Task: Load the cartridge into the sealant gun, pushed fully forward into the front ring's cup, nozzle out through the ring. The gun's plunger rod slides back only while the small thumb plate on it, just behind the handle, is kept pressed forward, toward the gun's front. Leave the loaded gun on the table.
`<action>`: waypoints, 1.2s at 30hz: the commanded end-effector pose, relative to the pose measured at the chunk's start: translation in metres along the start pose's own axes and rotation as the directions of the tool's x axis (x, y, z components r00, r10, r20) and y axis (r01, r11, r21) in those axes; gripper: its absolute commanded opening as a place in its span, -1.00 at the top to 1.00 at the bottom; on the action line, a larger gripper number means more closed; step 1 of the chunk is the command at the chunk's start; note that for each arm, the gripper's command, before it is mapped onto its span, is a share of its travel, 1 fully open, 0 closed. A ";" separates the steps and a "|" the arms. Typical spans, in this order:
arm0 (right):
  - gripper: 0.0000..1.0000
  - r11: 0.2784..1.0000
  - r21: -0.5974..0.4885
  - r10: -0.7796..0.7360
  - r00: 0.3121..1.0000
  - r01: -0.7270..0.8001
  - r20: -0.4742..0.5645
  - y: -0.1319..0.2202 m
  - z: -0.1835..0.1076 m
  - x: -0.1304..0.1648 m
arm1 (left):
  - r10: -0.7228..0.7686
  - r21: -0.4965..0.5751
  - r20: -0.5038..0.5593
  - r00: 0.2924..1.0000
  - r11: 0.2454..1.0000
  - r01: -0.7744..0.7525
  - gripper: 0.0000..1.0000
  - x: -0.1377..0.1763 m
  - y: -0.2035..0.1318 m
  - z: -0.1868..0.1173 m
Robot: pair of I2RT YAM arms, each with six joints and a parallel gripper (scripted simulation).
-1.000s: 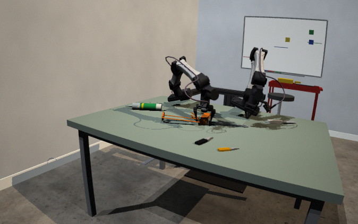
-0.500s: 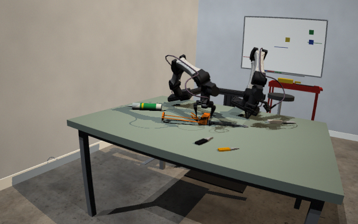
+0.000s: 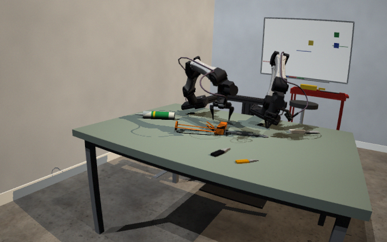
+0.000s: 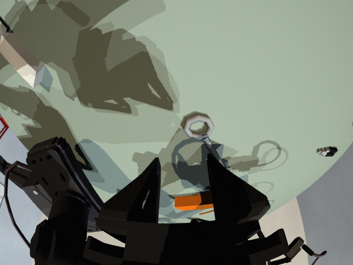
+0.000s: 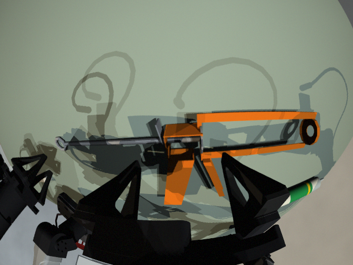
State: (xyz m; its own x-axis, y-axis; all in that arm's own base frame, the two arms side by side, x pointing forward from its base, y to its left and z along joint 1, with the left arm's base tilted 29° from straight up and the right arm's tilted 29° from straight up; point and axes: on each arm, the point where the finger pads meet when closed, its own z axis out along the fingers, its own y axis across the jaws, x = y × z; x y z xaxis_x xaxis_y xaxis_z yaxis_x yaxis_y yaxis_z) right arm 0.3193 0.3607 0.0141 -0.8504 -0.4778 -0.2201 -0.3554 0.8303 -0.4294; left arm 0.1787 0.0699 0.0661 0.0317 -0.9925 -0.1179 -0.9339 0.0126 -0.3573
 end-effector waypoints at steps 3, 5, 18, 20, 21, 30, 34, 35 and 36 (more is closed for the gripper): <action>-0.83 1.000 0.005 0.020 1.000 -0.020 -0.008 -0.011 0.007 -0.001 | 0.005 0.023 0.010 1.000 1.000 -0.005 -0.02 -0.002 -0.007 -0.004; -0.83 1.000 0.012 0.005 1.000 -0.005 -0.020 -0.003 0.009 0.004 | 0.005 0.023 0.010 1.000 1.000 -0.005 -0.02 -0.002 -0.007 -0.004; -0.83 1.000 -0.010 -0.002 1.000 0.002 0.014 0.015 0.003 0.000 | 0.005 0.023 0.010 1.000 1.000 -0.005 -0.02 -0.002 -0.007 -0.004; -0.83 1.000 0.001 -0.017 1.000 0.017 -0.003 0.015 0.007 0.007 | 0.005 0.023 0.010 1.000 1.000 -0.005 -0.02 -0.002 -0.007 -0.004; -0.83 1.000 0.007 -0.026 1.000 0.026 -0.012 0.016 0.009 0.011 | 0.005 0.023 0.010 1.000 1.000 -0.005 -0.02 -0.002 -0.007 -0.004; -0.46 0.999 0.016 -0.039 0.999 0.040 -0.025 0.015 0.010 0.015 | 0.005 0.023 0.010 1.000 1.000 -0.005 -0.02 -0.002 -0.007 -0.004; -0.46 0.999 0.016 -0.039 0.999 0.040 -0.025 0.015 0.010 0.015 | 0.005 0.023 0.010 1.000 1.000 -0.005 -0.02 -0.002 -0.007 -0.004; -0.46 0.999 0.016 -0.039 0.999 0.040 -0.025 0.015 0.010 0.015 | 0.005 0.023 0.010 1.000 1.000 -0.005 -0.02 -0.002 -0.007 -0.004; -0.46 0.999 0.016 -0.039 0.999 0.040 -0.025 0.015 0.010 0.015 | 0.005 0.023 0.010 1.000 1.000 -0.005 -0.02 -0.002 -0.007 -0.004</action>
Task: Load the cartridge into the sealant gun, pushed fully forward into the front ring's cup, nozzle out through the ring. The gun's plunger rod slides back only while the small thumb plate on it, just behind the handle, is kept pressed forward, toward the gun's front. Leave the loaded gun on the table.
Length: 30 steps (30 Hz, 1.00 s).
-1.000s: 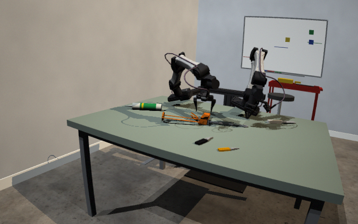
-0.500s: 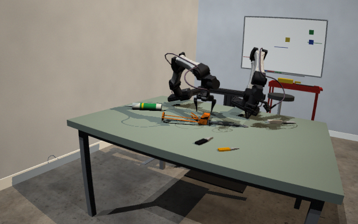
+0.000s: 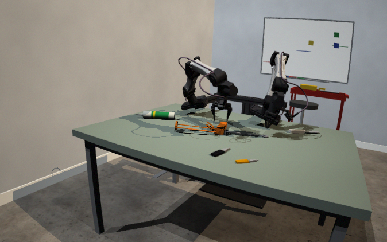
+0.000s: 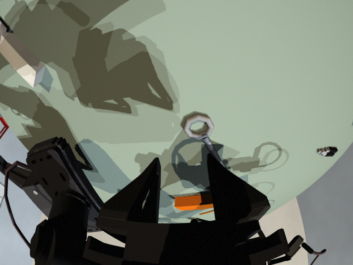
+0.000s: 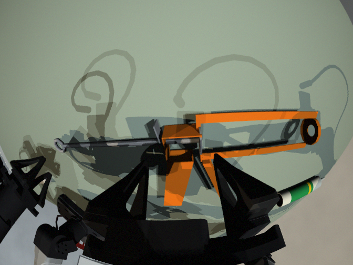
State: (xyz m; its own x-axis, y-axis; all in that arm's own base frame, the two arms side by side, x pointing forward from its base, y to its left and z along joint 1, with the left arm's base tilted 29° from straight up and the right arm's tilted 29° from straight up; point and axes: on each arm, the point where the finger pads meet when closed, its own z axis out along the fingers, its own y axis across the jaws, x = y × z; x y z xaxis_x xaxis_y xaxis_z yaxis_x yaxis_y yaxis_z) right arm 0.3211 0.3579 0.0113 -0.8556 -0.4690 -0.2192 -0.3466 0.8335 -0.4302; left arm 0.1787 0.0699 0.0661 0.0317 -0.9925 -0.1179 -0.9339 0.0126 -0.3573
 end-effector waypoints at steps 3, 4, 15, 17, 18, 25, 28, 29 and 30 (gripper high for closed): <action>-0.46 0.999 0.013 -0.048 0.999 0.048 -0.020 0.017 0.006 0.015 | 0.005 0.023 0.010 1.000 1.000 -0.005 -0.02 -0.002 -0.007 -0.004; -0.46 0.999 0.010 -0.033 0.999 0.033 -0.016 0.013 0.007 0.012 | 0.017 0.031 0.009 1.000 0.999 -0.018 -0.02 -0.002 -0.011 -0.005; -0.46 0.987 -0.045 0.153 0.988 -0.154 -0.023 -0.066 -0.004 -0.015 | 0.165 0.135 0.065 0.984 0.976 -0.172 -0.02 -0.010 -0.047 -0.015; -0.46 0.980 -0.052 0.190 0.981 -0.191 -0.030 -0.079 -0.004 -0.016 | 0.197 0.156 0.080 0.977 0.966 -0.207 -0.02 -0.011 -0.056 -0.018; -0.46 0.976 -0.053 0.208 0.978 -0.210 -0.034 -0.087 -0.004 -0.016 | 0.212 0.167 0.086 0.974 0.960 -0.223 -0.02 -0.011 -0.060 -0.019; -0.46 0.956 -0.062 0.285 0.957 -0.288 -0.053 -0.123 -0.003 -0.014 | 0.284 0.211 0.128 0.950 0.928 -0.306 -0.02 -0.013 -0.079 -0.026; -0.46 0.940 -0.061 0.332 0.941 -0.336 -0.064 -0.145 -0.003 -0.011 | 0.320 0.234 0.151 0.935 0.907 -0.349 -0.02 -0.013 -0.090 -0.031; -0.46 0.936 -0.062 0.343 0.937 -0.347 -0.066 -0.153 -0.003 -0.009 | 0.333 0.241 0.163 0.929 0.900 -0.364 -0.02 -0.014 -0.094 -0.033; -0.46 0.929 -0.059 0.362 0.930 -0.366 -0.067 -0.162 -0.003 -0.008 | 0.347 0.255 0.174 0.922 0.888 -0.382 -0.02 -0.014 -0.099 -0.035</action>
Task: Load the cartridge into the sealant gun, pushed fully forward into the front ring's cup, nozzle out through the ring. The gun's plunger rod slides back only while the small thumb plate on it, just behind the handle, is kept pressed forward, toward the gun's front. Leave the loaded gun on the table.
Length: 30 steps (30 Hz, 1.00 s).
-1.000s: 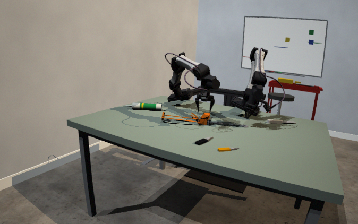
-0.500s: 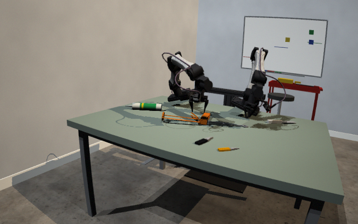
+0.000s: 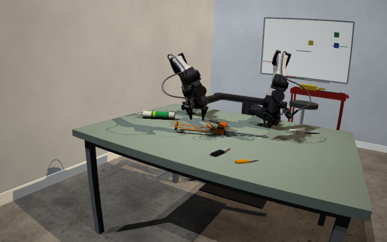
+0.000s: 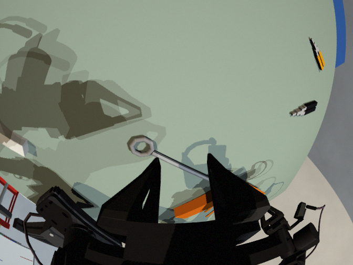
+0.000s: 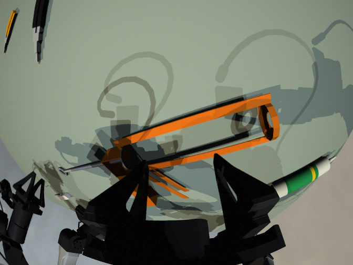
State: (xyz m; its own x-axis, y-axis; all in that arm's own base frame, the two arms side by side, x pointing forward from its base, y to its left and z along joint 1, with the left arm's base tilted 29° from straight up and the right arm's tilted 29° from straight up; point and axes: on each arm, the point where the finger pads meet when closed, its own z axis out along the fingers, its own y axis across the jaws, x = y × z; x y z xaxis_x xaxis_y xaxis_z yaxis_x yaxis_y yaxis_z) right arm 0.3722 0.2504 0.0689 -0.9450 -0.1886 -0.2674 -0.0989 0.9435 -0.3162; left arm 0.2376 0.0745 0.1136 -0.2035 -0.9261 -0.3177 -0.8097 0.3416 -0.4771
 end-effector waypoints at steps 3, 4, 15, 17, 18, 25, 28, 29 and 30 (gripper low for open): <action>-0.46 0.991 -0.035 0.130 0.992 -0.129 0.004 -0.050 -0.007 -0.012 | 0.120 0.102 0.075 0.990 0.987 -0.127 -0.02 -0.019 -0.039 -0.009; -0.46 0.989 -0.037 0.144 0.990 -0.143 0.002 -0.056 -0.007 -0.012 | 0.134 0.111 0.082 0.988 0.983 -0.143 -0.02 -0.020 -0.043 -0.011; -0.46 0.970 -0.036 0.240 0.971 -0.240 -0.013 -0.099 -0.009 -0.009 | 0.200 0.156 0.123 0.972 0.964 -0.218 -0.02 -0.026 -0.063 -0.018; -0.46 0.964 -0.037 0.264 0.964 -0.264 -0.011 -0.109 -0.010 -0.009 | 0.217 0.166 0.136 0.967 0.957 -0.238 -0.02 -0.028 -0.068 -0.019; -0.46 0.961 -0.036 0.274 0.962 -0.275 -0.011 -0.113 -0.010 -0.009 | 0.225 0.174 0.142 0.964 0.953 -0.249 -0.02 -0.028 -0.071 -0.021; -0.46 0.936 -0.048 0.349 0.937 -0.350 -0.018 -0.145 -0.012 -0.003 | 0.298 0.220 0.200 0.934 0.915 -0.339 -0.02 -0.034 -0.093 -0.030; -0.46 0.932 -0.049 0.358 0.934 -0.358 -0.021 -0.149 -0.011 -0.001 | 0.308 0.228 0.210 0.928 0.908 -0.353 -0.02 -0.035 -0.097 -0.032; -0.46 0.927 -0.051 0.372 0.928 -0.372 -0.021 -0.154 -0.012 0.000 | 0.317 0.227 0.219 0.923 0.903 -0.364 -0.02 -0.036 -0.099 -0.032; -0.46 0.921 -0.052 0.384 0.923 -0.385 -0.022 -0.159 -0.012 0.002 | 0.325 0.233 0.228 0.918 0.897 -0.375 -0.02 -0.037 -0.103 -0.034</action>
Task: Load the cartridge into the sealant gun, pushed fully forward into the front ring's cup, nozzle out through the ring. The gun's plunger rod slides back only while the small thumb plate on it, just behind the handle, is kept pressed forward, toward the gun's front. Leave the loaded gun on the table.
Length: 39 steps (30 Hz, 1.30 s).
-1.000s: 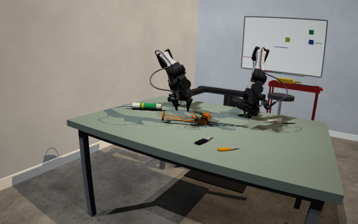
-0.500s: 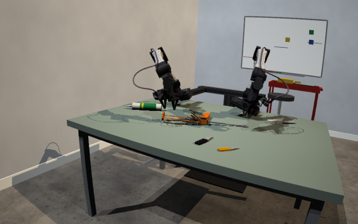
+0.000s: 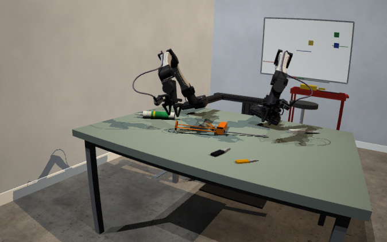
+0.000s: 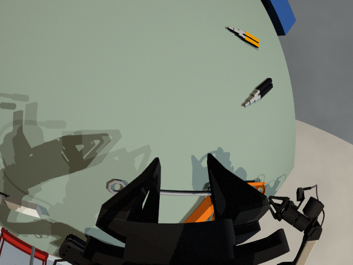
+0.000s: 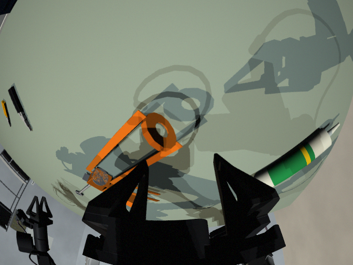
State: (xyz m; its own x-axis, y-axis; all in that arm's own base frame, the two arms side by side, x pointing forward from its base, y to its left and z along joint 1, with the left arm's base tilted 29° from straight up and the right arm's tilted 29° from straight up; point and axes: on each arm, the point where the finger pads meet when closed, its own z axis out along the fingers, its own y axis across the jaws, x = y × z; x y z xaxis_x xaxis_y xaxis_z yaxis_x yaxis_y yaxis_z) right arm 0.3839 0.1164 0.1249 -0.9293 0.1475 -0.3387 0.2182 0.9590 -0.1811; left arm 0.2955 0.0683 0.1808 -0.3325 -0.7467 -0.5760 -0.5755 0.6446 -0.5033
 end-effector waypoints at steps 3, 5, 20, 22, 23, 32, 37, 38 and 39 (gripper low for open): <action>-0.46 0.996 -0.024 0.086 0.996 -0.086 -0.001 -0.028 -0.003 -0.002 | 0.082 0.063 0.068 0.994 0.994 -0.086 -0.02 -0.021 -0.026 -0.005; -0.46 0.993 -0.024 0.117 0.993 -0.116 0.000 -0.041 -0.004 -0.002 | 0.108 0.081 0.086 0.990 0.990 -0.116 -0.02 -0.026 -0.034 -0.007; -0.46 0.940 -0.045 0.340 0.940 -0.340 0.006 -0.125 -0.010 0.014 | 0.306 0.179 0.256 0.917 0.917 -0.356 -0.02 -0.058 -0.091 -0.023; -0.46 0.924 -0.045 0.379 0.925 -0.379 0.010 -0.139 -0.011 0.020 | 0.333 0.192 0.292 0.897 0.898 -0.396 -0.02 -0.064 -0.102 -0.028; -0.46 0.918 -0.046 0.396 0.918 -0.395 0.012 -0.146 -0.012 0.022 | 0.346 0.197 0.308 0.886 0.888 -0.415 -0.02 -0.067 -0.108 -0.031; -0.46 0.852 -0.061 0.522 0.852 -0.520 0.029 -0.188 -0.014 0.047 | 0.425 0.212 0.435 0.794 0.809 -0.549 -0.02 -0.085 -0.144 -0.049; -0.46 0.788 -0.061 0.616 0.787 -0.613 0.048 -0.216 -0.014 0.070 | 0.464 0.200 0.527 0.712 0.747 -0.634 -0.02 -0.096 -0.169 -0.065; -0.46 0.773 -0.063 0.634 0.771 -0.631 0.051 -0.221 -0.014 0.075 | 0.468 0.197 0.551 0.691 0.732 -0.653 -0.02 -0.099 -0.176 -0.070; -0.46 0.756 -0.065 0.654 0.754 -0.651 0.056 -0.226 -0.013 0.081 | 0.474 0.193 0.570 0.671 0.717 -0.670 -0.02 -0.102 -0.181 -0.074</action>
State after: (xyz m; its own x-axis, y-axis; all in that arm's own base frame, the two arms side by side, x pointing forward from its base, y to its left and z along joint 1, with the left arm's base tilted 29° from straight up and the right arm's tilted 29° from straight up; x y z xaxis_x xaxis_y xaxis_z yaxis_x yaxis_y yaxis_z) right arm 0.2666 -0.0786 0.1502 -0.5931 0.6897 -0.4153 0.7300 0.6783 0.0840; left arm 0.3701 0.0223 0.3358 -0.1825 -0.1986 -0.9629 -0.0939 0.9784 -0.1840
